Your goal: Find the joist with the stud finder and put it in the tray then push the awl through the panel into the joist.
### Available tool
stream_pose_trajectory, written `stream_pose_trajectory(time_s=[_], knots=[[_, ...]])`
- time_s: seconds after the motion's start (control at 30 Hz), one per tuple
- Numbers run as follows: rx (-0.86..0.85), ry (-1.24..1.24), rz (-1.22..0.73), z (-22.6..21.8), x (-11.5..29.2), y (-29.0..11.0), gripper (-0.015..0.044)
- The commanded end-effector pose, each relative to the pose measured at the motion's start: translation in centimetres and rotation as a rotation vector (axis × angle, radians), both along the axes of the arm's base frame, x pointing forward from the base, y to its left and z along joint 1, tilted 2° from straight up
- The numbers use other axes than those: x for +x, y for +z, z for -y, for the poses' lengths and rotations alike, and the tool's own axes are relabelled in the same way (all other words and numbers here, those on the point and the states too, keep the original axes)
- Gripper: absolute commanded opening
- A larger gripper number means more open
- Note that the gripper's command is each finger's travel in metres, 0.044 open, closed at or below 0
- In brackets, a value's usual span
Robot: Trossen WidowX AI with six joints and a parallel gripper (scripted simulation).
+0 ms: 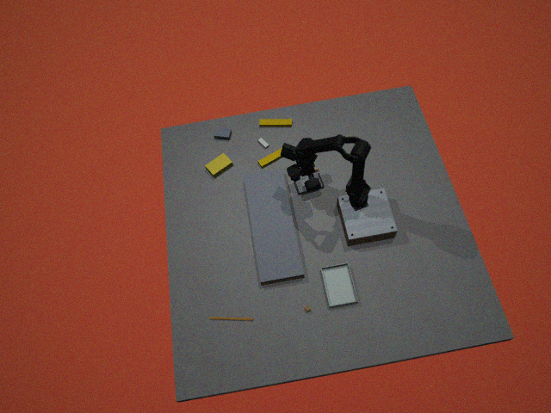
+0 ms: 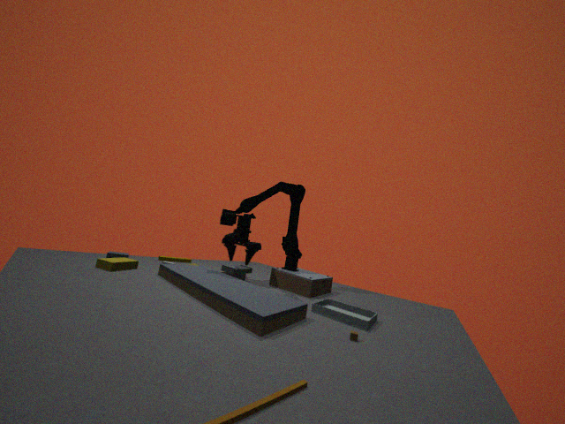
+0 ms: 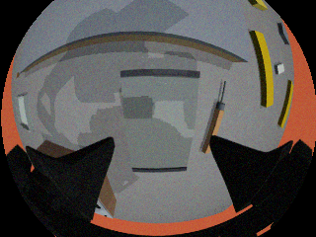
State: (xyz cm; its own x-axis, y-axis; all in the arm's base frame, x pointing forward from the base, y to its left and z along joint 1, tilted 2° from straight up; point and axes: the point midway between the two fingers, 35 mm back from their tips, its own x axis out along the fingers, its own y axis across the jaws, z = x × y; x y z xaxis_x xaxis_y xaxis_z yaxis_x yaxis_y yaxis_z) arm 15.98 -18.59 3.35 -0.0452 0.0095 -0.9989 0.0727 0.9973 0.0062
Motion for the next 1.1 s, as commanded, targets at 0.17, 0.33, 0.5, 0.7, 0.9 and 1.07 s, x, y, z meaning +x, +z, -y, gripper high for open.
stream_pose_trajectory(time_s=[0.17,0.33,0.5,0.7,0.9,1.07], knots=[[0.008,-0.003,-0.002,-0.2,0.0,-1.8,0.0440],[0.008,-0.003,-0.002,-0.2,0.0,-2.6,0.0440],[0.008,-0.003,-0.002,-0.3,-0.1,-3.4,0.0440],[0.008,-0.003,-0.002,-0.3,-0.1,-3.6,0.0361],[0.008,-0.003,-0.002,-0.3,-0.1,-3.6,0.0321],[0.008,-0.003,-0.002,-0.3,-0.1,-3.6,0.0288]])
